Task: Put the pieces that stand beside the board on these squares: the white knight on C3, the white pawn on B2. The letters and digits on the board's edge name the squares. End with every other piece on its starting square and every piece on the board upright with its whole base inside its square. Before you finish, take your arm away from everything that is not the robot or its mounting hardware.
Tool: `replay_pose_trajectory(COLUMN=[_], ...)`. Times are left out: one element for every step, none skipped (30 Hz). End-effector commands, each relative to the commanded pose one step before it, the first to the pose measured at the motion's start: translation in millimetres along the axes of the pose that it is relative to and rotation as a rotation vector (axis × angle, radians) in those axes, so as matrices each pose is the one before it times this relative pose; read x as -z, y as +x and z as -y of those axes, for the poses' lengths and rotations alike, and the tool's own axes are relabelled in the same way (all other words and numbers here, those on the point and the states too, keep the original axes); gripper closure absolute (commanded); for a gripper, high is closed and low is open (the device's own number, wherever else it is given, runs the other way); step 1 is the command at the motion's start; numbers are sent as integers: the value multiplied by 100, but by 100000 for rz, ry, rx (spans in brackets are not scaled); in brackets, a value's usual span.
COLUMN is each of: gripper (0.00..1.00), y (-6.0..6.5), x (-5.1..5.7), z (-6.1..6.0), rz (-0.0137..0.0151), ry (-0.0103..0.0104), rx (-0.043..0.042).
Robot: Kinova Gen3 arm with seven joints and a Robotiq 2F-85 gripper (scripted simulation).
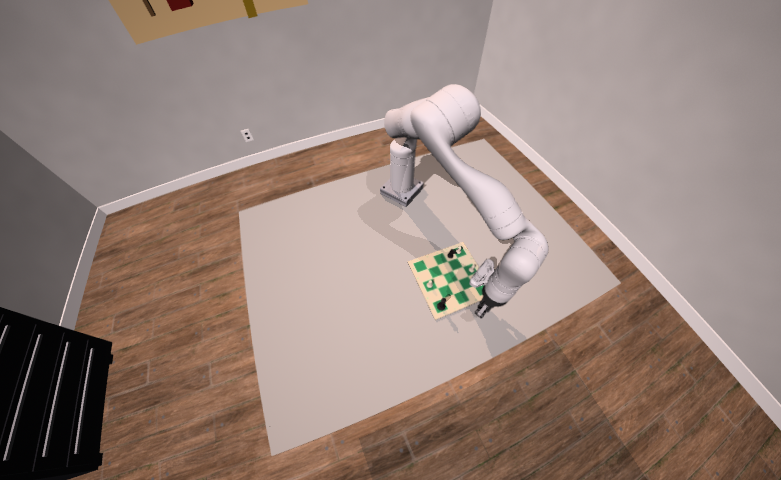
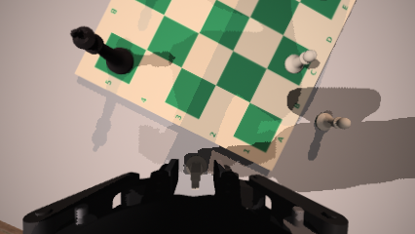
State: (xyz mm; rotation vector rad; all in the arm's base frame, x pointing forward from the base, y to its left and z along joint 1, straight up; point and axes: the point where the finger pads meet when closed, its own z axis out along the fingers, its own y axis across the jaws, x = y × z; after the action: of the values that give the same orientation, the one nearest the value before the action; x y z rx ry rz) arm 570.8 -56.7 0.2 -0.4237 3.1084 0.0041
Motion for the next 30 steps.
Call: replay_pose_trajectory(gripper=[63, 63, 63, 63, 63, 63, 63, 63, 63, 63, 100, 100, 100, 100, 100, 100, 100, 100, 100, 100, 100, 100, 100, 100, 100, 100, 100, 100, 100, 100], y=[-70, 0, 0, 0, 0, 0, 0, 0, 0, 0, 0, 0, 0, 0, 0, 0, 0, 0, 0, 0, 0, 0, 0, 0, 0, 0, 0, 0, 0, 0], x=[117, 0, 0, 0, 0, 0, 0, 0, 0, 0, 0, 0, 0, 0, 0, 0, 0, 0, 0, 0, 0, 0, 0, 0, 0, 0, 0, 0, 0, 0], z=[27, 0, 0, 0, 0, 0, 0, 0, 0, 0, 0, 0, 0, 0, 0, 0, 0, 0, 0, 0, 0, 0, 0, 0, 0, 0, 0, 0, 0, 0], rz=[210, 0, 0, 0, 0, 0, 0, 0, 0, 0, 0, 0, 0, 0, 0, 0, 0, 0, 0, 0, 0, 0, 0, 0, 0, 0, 0, 0, 0, 0], ry=[95, 0, 0, 0, 0, 0, 0, 0, 0, 0, 0, 0, 0, 0, 0, 0, 0, 0, 0, 0, 0, 0, 0, 0, 0, 0, 0, 0, 0, 0], rx=[-5, 0, 0, 0, 0, 0, 0, 0, 0, 0, 0, 0, 0, 0, 0, 0, 0, 0, 0, 0, 0, 0, 0, 0, 0, 0, 0, 0, 0, 0])
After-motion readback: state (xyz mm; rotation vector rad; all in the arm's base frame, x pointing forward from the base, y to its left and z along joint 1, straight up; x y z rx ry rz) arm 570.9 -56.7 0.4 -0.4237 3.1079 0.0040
